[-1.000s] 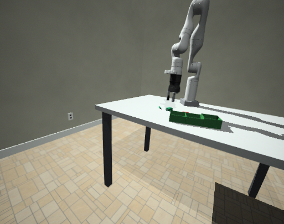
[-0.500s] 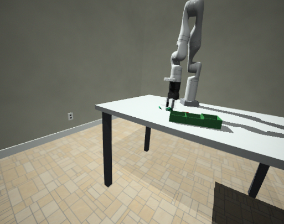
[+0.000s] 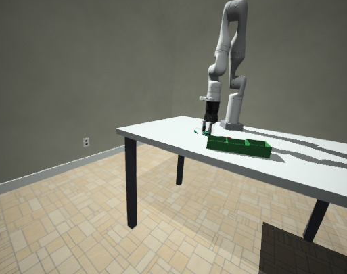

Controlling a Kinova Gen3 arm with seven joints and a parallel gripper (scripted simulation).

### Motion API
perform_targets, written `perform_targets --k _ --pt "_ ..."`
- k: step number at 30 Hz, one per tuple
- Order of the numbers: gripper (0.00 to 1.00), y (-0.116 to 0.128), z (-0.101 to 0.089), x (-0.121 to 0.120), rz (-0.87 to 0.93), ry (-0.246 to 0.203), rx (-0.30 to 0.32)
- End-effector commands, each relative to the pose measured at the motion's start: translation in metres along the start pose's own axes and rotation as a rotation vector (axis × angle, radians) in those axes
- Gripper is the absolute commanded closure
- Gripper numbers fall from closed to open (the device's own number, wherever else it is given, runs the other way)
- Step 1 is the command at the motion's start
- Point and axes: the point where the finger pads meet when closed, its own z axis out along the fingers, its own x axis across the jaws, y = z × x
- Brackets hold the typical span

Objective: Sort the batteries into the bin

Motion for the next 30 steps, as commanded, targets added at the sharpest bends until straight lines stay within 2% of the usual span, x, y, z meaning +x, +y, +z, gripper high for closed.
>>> perform_targets --k 1,11,18,30 --pt "0.20 -0.001 0.000 -0.002 -0.004 0.000 0.001" --pt "0.20 -0.002 0.002 -0.004 -0.004 0.000 0.001" --pt "0.20 -0.001 0.012 -0.003 -0.004 0.000 0.001" --pt "0.20 -0.002 0.012 -0.003 -0.004 0.000 0.001"
